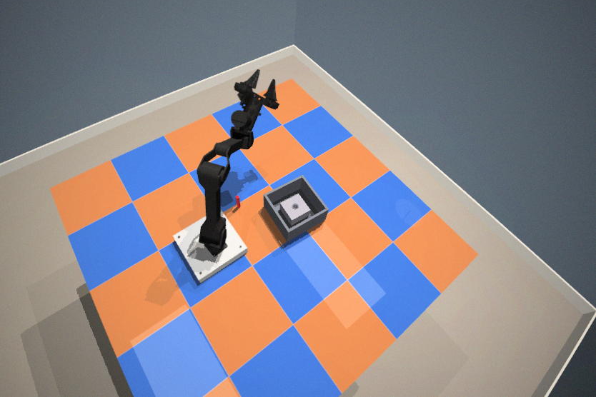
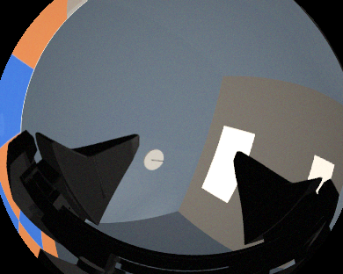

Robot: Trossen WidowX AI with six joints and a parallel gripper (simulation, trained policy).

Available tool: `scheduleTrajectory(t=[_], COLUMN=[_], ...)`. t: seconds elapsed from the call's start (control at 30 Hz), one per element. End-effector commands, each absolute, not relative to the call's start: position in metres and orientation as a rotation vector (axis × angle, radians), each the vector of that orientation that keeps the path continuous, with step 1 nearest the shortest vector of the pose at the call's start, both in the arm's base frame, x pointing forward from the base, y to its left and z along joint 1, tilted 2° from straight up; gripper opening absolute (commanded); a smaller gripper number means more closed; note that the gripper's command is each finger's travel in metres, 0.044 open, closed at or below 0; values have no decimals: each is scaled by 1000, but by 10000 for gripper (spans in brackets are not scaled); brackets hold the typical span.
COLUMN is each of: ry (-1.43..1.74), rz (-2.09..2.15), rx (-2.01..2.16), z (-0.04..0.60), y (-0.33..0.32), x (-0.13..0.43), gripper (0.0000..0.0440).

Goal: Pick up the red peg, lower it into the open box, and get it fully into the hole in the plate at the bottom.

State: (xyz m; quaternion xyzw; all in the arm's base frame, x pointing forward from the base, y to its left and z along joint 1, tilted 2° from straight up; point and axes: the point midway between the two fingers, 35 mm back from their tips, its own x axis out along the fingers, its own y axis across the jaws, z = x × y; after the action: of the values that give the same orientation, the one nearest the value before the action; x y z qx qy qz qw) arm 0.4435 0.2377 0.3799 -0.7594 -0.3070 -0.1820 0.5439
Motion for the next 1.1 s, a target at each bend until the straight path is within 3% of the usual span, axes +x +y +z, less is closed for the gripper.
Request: scheduleTrajectory(t=[0.0, 0.07, 1.07], ry=[-710, -674, -43], rz=[-402, -342, 142], rx=[-1790, -1763, -1061], z=[378, 374, 332], y=[236, 234, 165], x=[447, 453, 477], gripper=[417, 440, 440])
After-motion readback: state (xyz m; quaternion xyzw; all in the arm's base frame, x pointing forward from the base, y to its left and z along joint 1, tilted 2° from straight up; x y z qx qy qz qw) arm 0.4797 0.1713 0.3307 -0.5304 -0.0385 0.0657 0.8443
